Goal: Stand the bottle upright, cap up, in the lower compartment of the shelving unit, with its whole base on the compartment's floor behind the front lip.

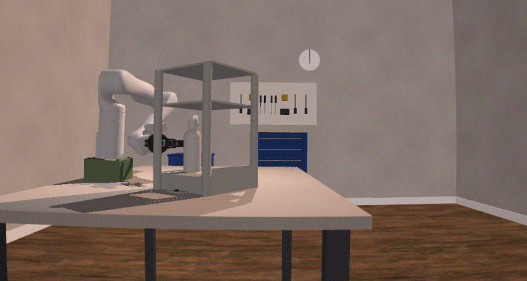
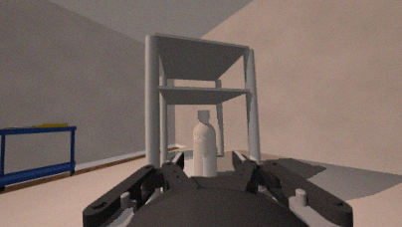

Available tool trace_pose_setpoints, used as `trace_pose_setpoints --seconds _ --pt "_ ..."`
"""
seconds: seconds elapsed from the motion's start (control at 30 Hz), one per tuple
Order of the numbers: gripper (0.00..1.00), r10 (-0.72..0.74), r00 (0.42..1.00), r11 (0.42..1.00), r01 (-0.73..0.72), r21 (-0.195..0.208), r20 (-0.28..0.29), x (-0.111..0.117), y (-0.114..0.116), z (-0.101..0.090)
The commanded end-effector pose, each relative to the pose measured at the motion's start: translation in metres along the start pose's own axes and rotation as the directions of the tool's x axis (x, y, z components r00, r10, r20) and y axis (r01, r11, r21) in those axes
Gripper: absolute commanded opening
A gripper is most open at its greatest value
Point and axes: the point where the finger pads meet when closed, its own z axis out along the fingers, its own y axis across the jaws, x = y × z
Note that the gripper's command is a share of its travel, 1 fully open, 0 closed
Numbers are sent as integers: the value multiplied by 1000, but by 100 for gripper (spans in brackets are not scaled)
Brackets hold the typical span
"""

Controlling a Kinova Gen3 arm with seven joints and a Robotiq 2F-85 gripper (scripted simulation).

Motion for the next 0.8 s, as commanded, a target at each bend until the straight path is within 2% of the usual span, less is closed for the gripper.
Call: trace_pose_setpoints --seconds 0.0,0.4,0.77 --pt "78 11 1000 1000 -11 9 11 -2 -4 -10" --pt "78 11 1000 1000 -11 9 11 -1 -4 -26" --pt "78 11 1000 1000 -11 9 11 -1 -4 -28"
